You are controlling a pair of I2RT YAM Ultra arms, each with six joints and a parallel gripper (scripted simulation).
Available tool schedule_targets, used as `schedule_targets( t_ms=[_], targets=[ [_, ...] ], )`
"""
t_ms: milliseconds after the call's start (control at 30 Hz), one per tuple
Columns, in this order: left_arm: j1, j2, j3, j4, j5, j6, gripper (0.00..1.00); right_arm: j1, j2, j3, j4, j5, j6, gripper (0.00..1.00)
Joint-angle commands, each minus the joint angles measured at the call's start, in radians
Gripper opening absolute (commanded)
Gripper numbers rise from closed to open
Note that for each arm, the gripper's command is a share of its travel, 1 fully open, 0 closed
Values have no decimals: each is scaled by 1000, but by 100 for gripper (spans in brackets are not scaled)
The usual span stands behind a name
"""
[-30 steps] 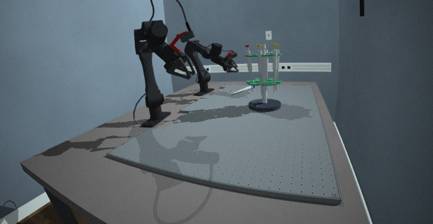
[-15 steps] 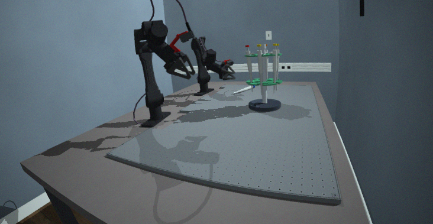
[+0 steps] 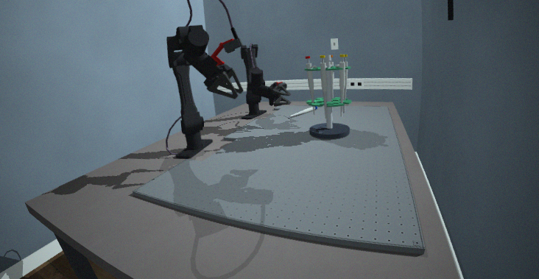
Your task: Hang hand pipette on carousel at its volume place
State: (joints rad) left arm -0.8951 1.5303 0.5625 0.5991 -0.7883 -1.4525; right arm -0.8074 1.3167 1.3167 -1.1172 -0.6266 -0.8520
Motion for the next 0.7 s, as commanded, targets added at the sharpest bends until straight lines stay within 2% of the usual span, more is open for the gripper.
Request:
schedule_targets(
  t_ms=[0,267,467,600,667],
  targets=[
    [-41,88,70,151,-113,-77,49,-8,0,24,14,-21,-5,100],
    [-26,126,79,218,-140,-32,49,-8,0,24,14,-21,-5,100],
    [-116,343,188,408,-236,-178,49,-8,0,24,14,-21,-5,100],
    [-154,485,300,502,-299,-186,49,-8,0,24,14,-21,-5,100],
    [-154,485,300,502,-299,-186,49,-8,0,24,14,-21,-5,100]
  ],
)
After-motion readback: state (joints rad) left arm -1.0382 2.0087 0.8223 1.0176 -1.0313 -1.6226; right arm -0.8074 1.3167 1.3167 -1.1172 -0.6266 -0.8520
